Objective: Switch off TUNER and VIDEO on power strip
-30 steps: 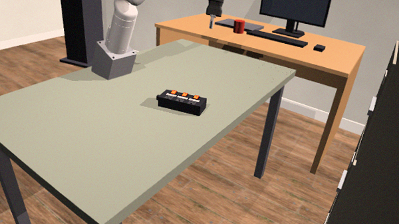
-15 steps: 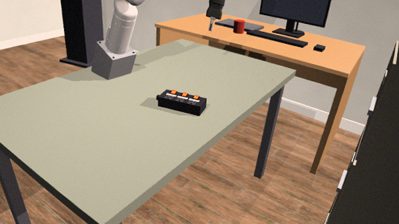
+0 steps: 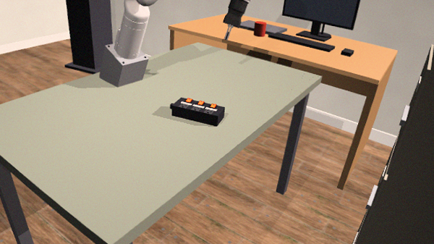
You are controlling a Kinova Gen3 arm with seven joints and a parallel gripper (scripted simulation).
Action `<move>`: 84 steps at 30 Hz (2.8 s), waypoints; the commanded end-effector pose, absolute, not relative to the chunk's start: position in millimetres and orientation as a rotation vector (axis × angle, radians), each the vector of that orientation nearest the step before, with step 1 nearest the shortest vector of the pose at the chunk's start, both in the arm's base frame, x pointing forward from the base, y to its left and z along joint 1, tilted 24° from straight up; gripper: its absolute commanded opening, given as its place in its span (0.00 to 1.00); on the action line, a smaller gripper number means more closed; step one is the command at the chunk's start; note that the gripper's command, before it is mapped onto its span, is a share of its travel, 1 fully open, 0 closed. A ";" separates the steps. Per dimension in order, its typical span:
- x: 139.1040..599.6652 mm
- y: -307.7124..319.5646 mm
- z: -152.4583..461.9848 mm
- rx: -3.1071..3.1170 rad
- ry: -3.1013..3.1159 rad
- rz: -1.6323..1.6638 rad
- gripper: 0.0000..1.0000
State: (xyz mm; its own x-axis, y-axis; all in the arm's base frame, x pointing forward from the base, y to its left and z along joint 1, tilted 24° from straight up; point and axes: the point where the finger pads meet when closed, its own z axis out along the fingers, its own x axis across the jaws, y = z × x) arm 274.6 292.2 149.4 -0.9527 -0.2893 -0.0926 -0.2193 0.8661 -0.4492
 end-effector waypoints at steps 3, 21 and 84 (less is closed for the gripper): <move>281.0 269.6 146.2 -0.425 2.962 -0.637 0.00; 288.0 236.0 139.2 -0.492 3.071 -0.571 0.00; 293.1 202.4 133.0 -0.556 3.171 -0.441 0.00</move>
